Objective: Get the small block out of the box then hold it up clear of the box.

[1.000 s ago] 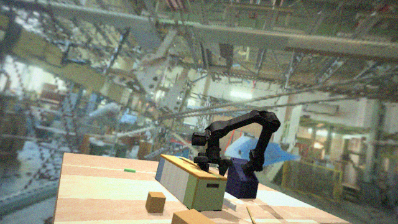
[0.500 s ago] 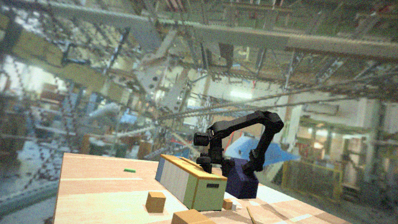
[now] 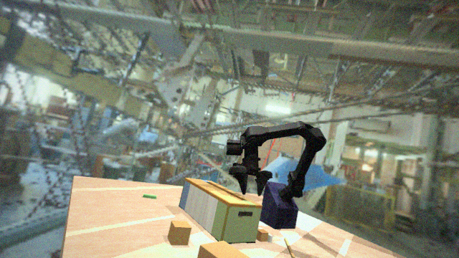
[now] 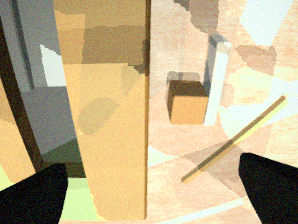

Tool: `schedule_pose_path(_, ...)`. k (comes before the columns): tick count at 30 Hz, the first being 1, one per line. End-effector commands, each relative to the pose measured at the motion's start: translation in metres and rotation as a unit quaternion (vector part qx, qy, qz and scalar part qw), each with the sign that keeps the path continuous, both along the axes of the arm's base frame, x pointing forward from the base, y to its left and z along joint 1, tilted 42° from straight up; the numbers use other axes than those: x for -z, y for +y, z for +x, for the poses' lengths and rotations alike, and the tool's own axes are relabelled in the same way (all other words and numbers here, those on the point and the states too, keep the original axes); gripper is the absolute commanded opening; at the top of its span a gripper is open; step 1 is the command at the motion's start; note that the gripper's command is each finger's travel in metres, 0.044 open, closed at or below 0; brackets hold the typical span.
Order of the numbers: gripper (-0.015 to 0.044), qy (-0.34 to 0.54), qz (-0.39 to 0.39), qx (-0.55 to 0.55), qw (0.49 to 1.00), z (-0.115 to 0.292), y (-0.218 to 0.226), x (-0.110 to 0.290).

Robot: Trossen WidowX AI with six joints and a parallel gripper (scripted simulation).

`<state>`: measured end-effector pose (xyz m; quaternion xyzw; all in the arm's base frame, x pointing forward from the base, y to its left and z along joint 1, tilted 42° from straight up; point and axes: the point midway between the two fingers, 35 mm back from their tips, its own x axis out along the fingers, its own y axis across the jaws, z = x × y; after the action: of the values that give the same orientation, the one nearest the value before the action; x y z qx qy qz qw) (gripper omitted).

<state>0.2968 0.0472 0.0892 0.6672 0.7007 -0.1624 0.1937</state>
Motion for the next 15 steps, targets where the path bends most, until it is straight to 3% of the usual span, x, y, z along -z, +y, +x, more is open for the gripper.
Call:
schedule_pose_path(1, 0.0295, -0.108, -0.024, -0.064, 0.992, -0.001, -0.002, -0.002)
schedule_pose_path(4, 0.0285, -0.261, -0.036, -0.151, 0.953, -0.005, 0.001, -0.006)
schedule_pose_path(7, 0.0285, -0.402, -0.049, -0.238, 0.883, -0.009, 0.005, -0.011)
schedule_pose_path(12, 0.0285, -0.6, -0.068, -0.373, 0.704, -0.015, 0.01, -0.018)
schedule_pose_path(15, 0.0285, -0.674, -0.078, -0.432, 0.595, -0.019, 0.013, -0.022)
